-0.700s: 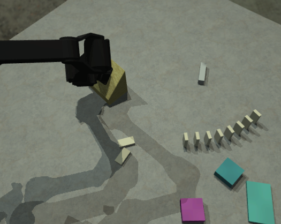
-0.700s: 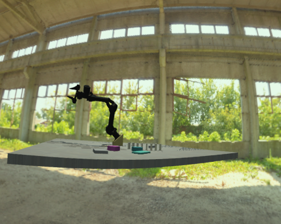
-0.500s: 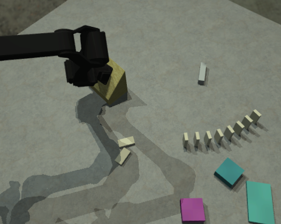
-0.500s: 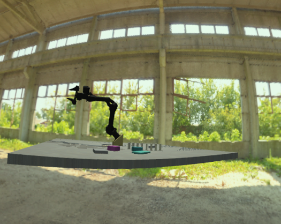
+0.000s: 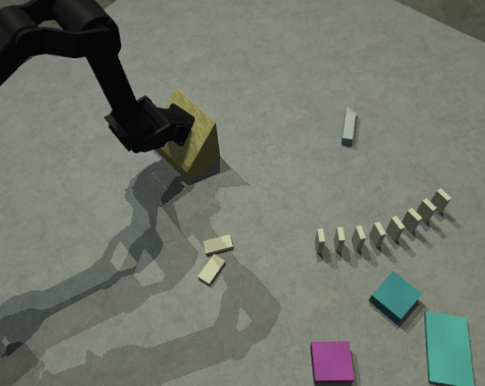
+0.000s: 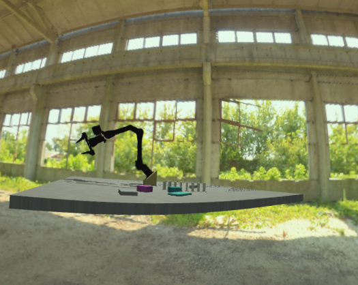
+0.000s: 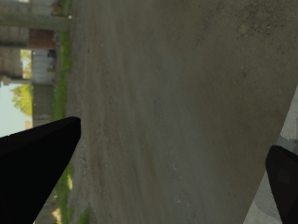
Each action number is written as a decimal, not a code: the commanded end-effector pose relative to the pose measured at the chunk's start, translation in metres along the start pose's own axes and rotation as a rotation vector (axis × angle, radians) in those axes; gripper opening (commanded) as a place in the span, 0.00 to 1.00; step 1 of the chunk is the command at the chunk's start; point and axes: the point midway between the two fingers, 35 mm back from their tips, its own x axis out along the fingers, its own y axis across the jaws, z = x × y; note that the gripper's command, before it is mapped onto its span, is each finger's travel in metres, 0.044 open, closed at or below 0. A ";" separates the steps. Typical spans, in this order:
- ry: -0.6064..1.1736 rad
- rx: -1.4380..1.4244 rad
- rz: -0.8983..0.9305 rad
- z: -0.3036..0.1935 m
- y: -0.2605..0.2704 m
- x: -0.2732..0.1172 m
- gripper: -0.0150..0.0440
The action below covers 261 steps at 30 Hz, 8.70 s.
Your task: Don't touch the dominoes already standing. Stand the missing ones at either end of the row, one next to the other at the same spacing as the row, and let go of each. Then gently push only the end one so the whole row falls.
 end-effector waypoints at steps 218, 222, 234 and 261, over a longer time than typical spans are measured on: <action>1.463 -1.507 1.557 -0.447 -0.265 -0.229 0.44; 1.374 -1.474 1.641 -0.438 -0.260 -0.229 0.44; 1.145 -1.410 1.836 -0.412 -0.249 -0.231 0.44; 1.149 -1.415 1.833 -0.420 -0.280 -0.214 0.44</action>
